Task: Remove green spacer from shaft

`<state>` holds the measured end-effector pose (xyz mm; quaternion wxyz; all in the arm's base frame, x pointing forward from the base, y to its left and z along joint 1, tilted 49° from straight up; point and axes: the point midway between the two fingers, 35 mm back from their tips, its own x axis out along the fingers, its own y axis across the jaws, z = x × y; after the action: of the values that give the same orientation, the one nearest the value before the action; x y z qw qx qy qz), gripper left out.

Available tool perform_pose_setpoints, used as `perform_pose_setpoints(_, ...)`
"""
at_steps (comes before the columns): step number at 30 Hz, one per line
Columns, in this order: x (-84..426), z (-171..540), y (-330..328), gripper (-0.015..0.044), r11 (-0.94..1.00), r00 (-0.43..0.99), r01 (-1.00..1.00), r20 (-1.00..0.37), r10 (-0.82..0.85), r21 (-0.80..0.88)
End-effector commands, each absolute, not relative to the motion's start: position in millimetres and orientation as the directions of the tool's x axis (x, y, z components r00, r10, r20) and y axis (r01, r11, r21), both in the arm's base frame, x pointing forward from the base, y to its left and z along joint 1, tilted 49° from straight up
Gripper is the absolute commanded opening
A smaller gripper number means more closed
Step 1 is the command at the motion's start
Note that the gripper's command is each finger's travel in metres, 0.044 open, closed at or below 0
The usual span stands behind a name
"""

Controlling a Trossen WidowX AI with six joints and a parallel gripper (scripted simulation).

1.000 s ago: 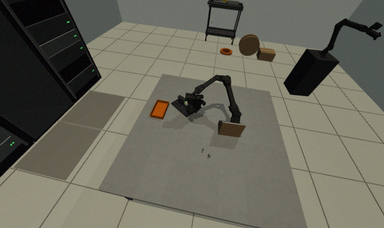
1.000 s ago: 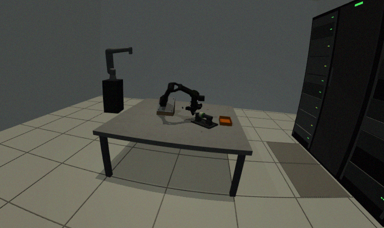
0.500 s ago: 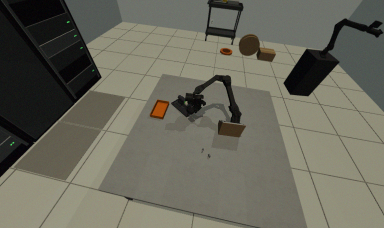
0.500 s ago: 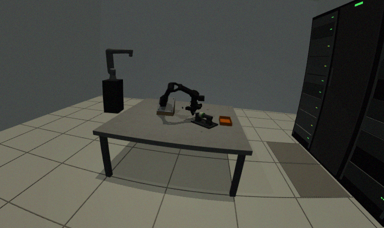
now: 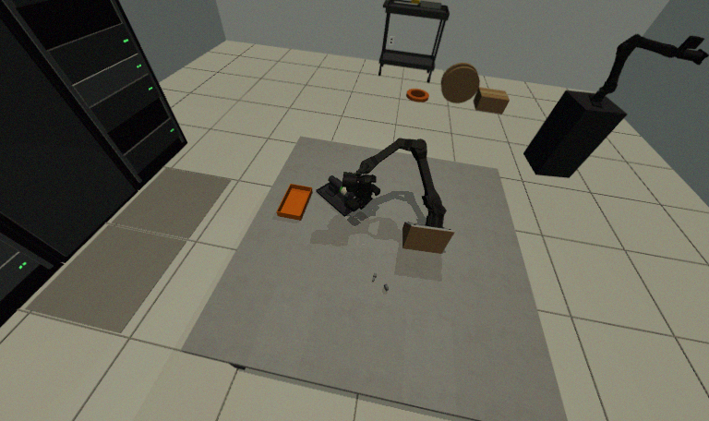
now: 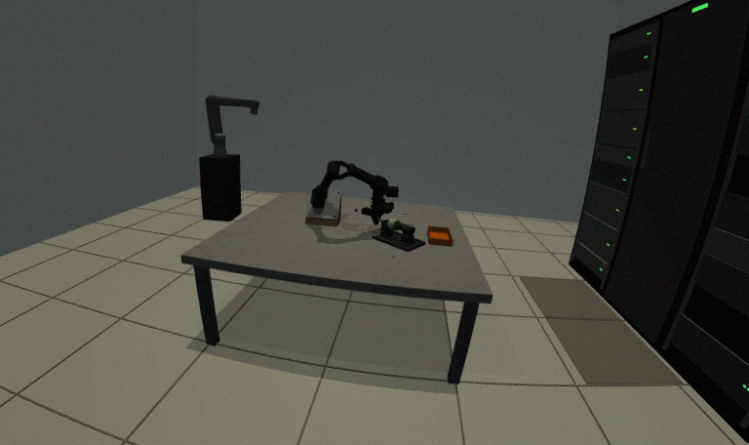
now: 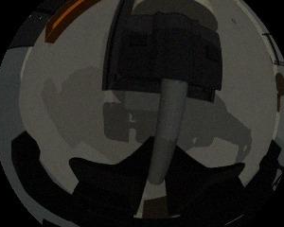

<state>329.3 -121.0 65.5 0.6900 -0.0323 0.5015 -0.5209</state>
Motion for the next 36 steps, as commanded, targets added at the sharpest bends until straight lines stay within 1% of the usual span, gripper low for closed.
perform_pose_setpoints(1, 328.5, 64.9, -120.3, 0.0, 0.456, -0.047, 0.687, -0.661, -0.749, -0.565)
perform_pose_setpoints(36, 325.9, 63.1, -118.5, 0.0, 0.456, -0.047, 0.687, -0.661, -0.749, -0.565)
